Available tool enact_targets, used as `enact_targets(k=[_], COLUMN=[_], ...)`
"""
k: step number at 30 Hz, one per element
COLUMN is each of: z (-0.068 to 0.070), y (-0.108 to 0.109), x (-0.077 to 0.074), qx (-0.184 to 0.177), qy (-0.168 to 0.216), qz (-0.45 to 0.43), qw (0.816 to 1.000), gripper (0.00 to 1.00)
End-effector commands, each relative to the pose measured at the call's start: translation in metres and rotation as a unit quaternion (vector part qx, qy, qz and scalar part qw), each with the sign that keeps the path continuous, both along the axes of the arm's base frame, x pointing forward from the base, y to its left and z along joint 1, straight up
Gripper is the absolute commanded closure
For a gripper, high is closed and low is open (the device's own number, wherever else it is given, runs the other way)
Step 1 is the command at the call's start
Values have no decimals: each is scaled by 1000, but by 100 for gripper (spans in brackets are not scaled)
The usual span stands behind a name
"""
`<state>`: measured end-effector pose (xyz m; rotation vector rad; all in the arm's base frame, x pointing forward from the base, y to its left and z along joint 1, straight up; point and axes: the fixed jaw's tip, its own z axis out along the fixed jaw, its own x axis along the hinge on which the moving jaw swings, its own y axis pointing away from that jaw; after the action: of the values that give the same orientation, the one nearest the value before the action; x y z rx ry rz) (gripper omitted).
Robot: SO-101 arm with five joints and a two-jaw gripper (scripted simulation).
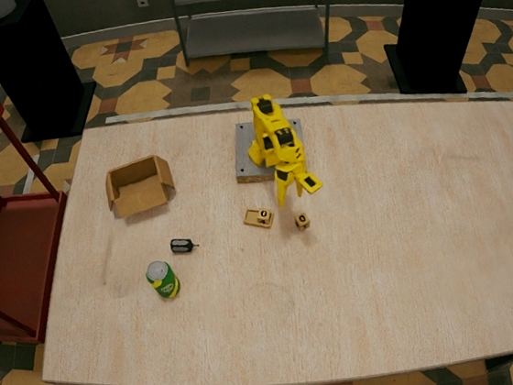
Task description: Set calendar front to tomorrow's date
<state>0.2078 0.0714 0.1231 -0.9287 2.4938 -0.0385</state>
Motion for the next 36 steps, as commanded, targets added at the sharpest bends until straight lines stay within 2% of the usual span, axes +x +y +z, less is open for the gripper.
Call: enact_targets(k=[1,6,14,28,32,36], z=[2,1,1,0,-9,-27], y=[17,33,44,48,48,48], x=[4,4,4,3,3,2], qx=[39,72,96,103,92,67], qy=[8,22,33,39,55,91], qz=[-43,-81,-108,-118,-120,-124], qw=[998,994,989,987,987,986], gripper=[65,65,65,65,65,65])
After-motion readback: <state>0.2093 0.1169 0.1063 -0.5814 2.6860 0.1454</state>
